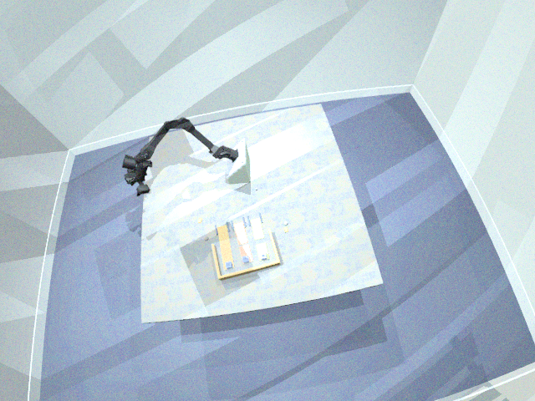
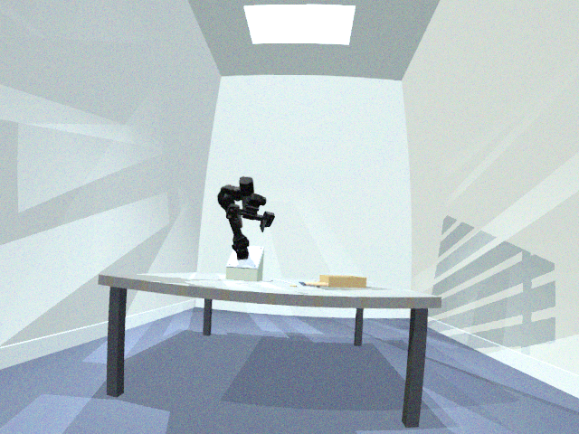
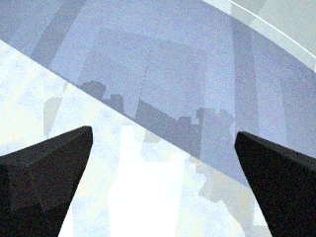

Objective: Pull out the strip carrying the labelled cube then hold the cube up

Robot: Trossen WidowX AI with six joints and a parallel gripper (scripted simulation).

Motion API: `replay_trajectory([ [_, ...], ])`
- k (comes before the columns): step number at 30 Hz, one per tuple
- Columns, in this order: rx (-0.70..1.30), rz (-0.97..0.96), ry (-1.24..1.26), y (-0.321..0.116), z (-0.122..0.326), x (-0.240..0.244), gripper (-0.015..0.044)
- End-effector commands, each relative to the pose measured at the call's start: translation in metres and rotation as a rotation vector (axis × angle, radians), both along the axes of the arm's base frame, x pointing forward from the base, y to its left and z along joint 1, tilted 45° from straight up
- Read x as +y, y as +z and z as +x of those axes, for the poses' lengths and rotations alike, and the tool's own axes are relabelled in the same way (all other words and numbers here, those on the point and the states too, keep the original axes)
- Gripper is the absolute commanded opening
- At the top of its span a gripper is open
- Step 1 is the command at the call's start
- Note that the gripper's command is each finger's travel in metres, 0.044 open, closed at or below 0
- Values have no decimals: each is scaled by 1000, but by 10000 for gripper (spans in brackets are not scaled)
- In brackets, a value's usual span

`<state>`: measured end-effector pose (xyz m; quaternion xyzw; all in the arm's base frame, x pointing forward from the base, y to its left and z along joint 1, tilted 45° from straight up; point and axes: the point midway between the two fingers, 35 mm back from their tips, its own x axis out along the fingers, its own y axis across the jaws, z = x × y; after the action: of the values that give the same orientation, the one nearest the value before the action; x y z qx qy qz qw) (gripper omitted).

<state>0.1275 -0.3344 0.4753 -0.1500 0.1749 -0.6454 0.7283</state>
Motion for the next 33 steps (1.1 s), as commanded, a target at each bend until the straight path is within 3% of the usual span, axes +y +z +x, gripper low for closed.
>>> replay_trajectory([
  [1,31,62,90,-48,55,-5,400],
  [9,99,132,278,-138,154,33,400],
  [18,220,179,480,-241,228,122,400],
  [26,365,175,665,-332,243,225,400],
  [33,510,118,840,-403,210,311,400],
])
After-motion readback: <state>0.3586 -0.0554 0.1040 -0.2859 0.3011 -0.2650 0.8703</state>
